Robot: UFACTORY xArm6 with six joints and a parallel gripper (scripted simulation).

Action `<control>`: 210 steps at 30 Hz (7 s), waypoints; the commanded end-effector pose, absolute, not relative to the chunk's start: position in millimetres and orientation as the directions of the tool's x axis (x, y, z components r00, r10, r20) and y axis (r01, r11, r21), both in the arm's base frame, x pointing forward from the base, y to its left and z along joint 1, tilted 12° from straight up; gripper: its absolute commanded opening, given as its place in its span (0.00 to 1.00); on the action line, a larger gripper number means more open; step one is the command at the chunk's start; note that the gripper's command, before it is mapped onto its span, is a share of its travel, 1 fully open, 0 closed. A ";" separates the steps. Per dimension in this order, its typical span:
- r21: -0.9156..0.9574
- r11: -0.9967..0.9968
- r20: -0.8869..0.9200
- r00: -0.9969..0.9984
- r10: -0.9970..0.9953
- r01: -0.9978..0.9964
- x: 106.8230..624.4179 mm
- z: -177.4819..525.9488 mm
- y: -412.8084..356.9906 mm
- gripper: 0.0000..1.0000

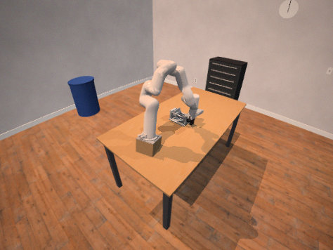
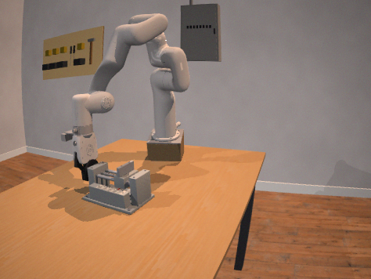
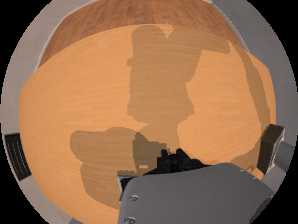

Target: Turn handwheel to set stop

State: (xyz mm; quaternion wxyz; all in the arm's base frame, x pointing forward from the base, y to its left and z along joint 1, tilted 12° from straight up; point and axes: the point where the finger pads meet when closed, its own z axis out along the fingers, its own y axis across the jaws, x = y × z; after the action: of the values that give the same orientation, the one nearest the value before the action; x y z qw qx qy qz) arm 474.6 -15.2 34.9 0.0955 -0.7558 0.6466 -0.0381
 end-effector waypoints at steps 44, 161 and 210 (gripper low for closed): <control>-0.196 -0.145 -0.065 0.161 -0.985 -0.970 471.7 37.1 -16.1 0.06; -0.196 -0.145 -0.065 0.161 -0.985 -0.970 476.0 36.0 -15.3 0.06; -0.196 -0.145 -0.065 0.161 -0.985 -0.970 453.6 58.9 -20.5 0.06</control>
State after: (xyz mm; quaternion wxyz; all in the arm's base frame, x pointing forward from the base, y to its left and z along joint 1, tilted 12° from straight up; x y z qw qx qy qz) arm 453.5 -20.2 57.0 0.0960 -0.7558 0.6466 -0.0388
